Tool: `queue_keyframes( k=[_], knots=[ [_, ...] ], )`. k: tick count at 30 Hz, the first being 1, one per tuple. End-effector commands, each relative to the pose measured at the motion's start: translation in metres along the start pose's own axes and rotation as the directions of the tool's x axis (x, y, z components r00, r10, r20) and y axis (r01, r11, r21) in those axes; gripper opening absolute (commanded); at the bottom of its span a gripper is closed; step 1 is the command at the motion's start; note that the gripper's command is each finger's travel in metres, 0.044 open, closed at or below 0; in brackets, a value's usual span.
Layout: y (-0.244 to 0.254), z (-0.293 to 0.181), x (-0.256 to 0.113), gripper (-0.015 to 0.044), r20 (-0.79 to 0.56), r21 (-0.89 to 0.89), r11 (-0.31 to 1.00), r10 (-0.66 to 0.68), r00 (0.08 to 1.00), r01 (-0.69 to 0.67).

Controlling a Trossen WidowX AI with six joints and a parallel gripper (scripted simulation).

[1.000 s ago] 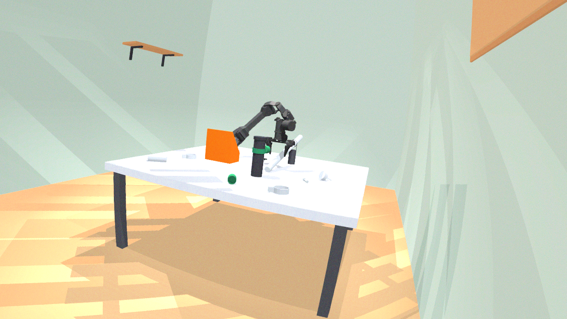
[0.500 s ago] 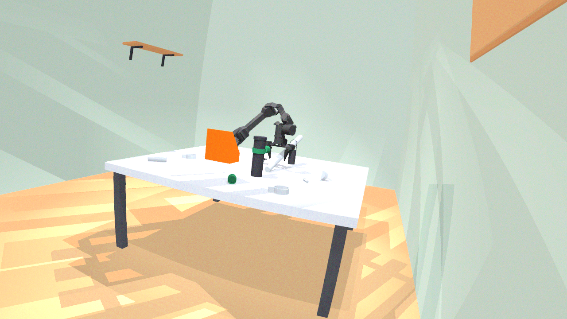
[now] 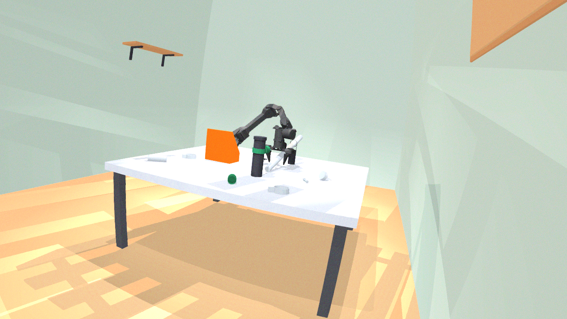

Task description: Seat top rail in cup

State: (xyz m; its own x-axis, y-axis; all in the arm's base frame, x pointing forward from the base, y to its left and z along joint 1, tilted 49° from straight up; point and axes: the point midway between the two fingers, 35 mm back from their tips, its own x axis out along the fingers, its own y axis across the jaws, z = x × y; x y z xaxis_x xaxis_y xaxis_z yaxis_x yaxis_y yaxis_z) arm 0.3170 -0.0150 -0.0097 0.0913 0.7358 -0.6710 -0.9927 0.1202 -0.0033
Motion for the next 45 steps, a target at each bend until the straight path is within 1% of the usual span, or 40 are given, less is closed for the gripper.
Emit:
queue_keyframes(
  k=[1, 12, 18, 22, 25, 28, 37, 41, 45],
  knots=[
    [0.003, 0.0, 0.005, 0.044, 0.006, 0.012, 1.0, 0.008, 1.0, -0.008],
    [0.003, 0.0, 0.005, 0.0151, 0.006, 0.012, 1.0, 0.008, 1.0, -0.008],
    [0.003, 0.0, 0.005, 0.0111, 0.006, 0.012, 1.0, 0.008, 1.0, -0.008],
    [0.002, 0.0, 0.001, 0.0006, 0.006, 0.012, 1.0, 0.008, 1.0, -0.008],
    [0.002, 0.0, -0.002, 0.0, 0.002, 0.011, 1.0, 0.007, 1.0, -0.008],
    [0.0, -0.002, -0.011, 0.0, -0.036, 0.007, 1.0, 0.007, 0.999, -0.007],
    [-0.001, -0.012, -0.075, 0.0, -0.263, -0.004, 1.0, 0.012, 0.965, -0.014],
    [-0.001, -0.012, -0.076, 0.0, -0.267, -0.004, 1.0, 0.013, 0.963, -0.014],
    [-0.001, -0.011, -0.069, 0.0, -0.244, 0.003, 1.0, 0.014, 0.97, -0.013]
  ],
)
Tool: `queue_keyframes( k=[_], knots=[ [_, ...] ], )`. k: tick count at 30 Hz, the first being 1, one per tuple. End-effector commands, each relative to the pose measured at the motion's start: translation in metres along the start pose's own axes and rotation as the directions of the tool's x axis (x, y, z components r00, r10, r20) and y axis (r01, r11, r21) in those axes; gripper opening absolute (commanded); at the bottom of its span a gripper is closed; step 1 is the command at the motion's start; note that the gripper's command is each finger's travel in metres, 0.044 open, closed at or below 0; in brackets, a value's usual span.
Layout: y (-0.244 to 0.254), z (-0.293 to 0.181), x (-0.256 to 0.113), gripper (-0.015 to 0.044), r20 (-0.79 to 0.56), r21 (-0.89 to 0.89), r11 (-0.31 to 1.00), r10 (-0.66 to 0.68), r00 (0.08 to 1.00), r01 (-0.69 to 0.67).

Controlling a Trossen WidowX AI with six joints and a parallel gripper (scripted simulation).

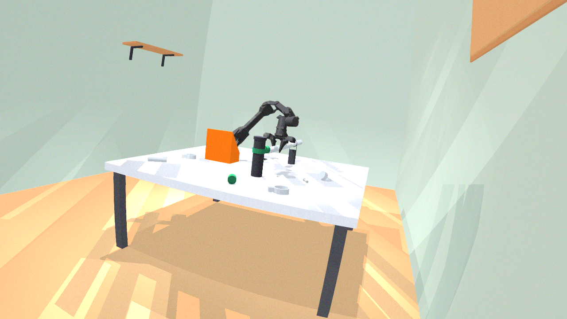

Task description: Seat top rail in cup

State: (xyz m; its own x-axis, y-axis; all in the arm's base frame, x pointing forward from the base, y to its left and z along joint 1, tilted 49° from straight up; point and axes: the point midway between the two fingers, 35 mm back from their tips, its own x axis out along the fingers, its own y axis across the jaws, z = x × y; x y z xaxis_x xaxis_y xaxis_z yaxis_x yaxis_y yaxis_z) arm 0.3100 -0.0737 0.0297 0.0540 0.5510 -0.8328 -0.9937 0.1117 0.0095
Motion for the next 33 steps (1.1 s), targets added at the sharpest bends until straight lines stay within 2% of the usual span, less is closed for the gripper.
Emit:
queue_keyframes(
  k=[1, 33],
  knots=[
    [0.0, 0.0, 0.001, 0.0, 0.002, -0.001, 1.0, -0.002, 1.0, 0.002],
    [-0.003, -0.011, -0.007, 0.0, 0.003, -0.001, 1.0, 0.001, 1.0, -0.001]
  ],
)
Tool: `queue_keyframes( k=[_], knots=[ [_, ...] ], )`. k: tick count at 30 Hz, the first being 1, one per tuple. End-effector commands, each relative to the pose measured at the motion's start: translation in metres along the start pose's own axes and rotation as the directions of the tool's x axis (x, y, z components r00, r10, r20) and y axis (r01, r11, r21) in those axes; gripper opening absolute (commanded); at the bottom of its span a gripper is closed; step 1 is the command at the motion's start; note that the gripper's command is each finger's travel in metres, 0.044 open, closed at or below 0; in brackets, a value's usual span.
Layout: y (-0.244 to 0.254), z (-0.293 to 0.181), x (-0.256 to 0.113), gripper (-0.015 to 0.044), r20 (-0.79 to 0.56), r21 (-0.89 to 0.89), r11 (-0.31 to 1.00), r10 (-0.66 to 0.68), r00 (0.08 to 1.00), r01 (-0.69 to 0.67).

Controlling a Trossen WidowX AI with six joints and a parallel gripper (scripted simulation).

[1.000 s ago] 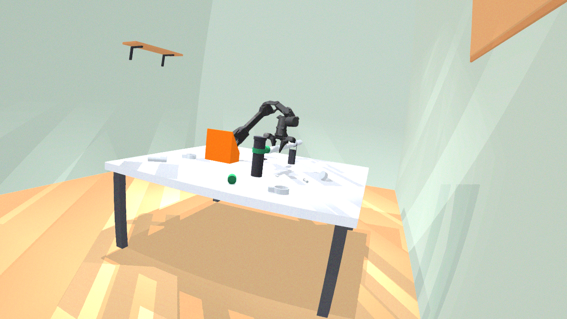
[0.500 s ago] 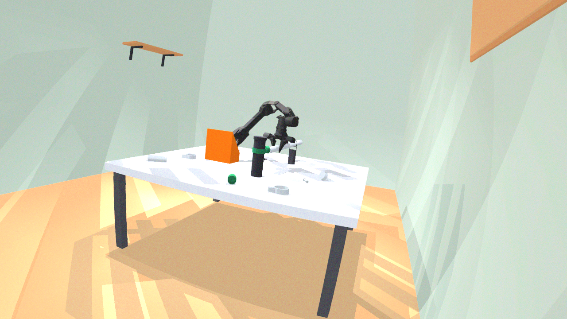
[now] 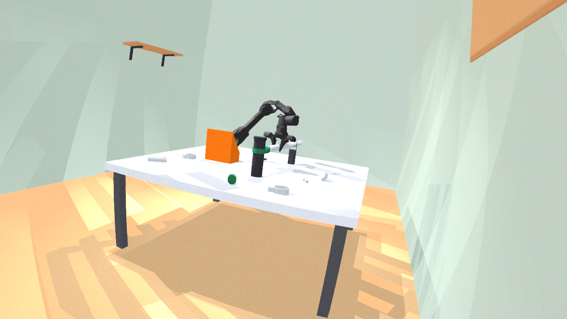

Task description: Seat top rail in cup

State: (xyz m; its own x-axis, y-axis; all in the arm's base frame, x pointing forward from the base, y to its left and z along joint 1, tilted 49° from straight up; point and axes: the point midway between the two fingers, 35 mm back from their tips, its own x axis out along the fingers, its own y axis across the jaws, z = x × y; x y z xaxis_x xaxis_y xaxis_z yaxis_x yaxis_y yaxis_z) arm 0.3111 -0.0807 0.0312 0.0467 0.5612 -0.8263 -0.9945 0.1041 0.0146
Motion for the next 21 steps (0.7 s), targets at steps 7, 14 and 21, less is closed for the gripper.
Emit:
queue_keyframes(
  k=[7, 14, 21],
  knots=[
    [0.0, -0.016, 0.004, 0.0, -0.003, 0.001, 1.0, -0.002, 1.0, 0.002],
    [0.001, -0.02, 0.006, 0.0, -0.001, 0.0, 1.0, 0.0, 1.0, 0.0],
    [0.001, -0.02, 0.006, 0.0, -0.001, 0.0, 1.0, 0.0, 1.0, 0.0]
  ],
)
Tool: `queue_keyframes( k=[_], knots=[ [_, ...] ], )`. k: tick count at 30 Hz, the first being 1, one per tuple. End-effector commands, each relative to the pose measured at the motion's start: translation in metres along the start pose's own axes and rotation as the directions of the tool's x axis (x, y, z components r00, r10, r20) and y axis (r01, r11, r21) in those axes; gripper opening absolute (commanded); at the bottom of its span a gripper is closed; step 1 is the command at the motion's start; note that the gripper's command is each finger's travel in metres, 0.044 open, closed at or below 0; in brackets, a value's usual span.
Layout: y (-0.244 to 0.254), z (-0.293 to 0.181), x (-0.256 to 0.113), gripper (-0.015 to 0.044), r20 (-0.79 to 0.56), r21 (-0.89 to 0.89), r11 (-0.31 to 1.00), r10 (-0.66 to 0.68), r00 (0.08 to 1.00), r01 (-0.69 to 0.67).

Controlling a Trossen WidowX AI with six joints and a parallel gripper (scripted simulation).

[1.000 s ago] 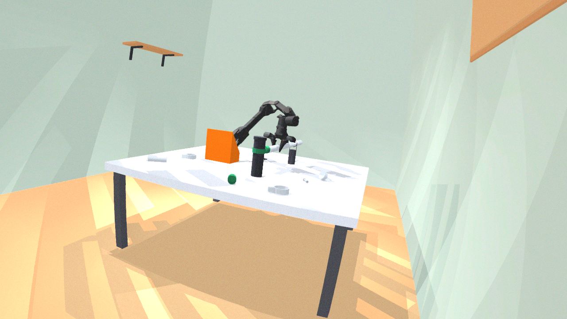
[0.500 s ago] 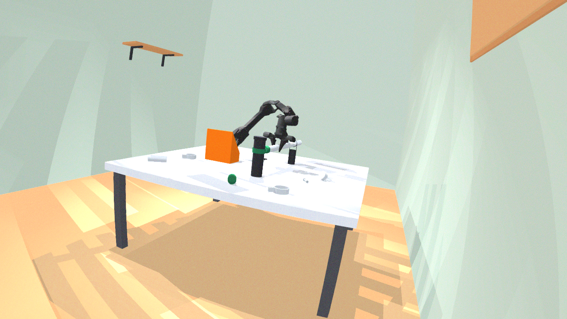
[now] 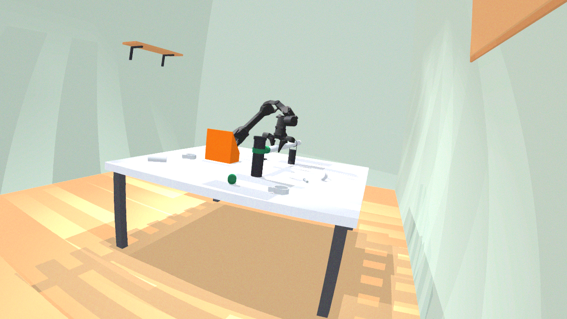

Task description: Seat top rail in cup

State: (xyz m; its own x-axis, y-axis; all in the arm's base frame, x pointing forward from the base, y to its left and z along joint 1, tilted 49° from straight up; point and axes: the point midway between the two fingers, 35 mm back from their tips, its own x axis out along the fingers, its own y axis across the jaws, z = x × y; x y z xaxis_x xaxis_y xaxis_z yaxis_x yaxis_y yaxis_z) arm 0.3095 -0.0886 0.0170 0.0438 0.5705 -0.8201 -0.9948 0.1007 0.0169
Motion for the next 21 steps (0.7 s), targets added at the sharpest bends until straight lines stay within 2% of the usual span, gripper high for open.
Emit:
queue_keyframes(
  k=[1, 21],
  knots=[
    [0.0006, -0.0051, -0.0014, 0.0, -0.012, 0.002, 1.0, -0.004, 1.0, 0.004],
    [0.0003, -0.001, -0.0007, 0.0, -0.002, 0.001, 1.0, 0.0, 1.0, 0.0]
  ],
)
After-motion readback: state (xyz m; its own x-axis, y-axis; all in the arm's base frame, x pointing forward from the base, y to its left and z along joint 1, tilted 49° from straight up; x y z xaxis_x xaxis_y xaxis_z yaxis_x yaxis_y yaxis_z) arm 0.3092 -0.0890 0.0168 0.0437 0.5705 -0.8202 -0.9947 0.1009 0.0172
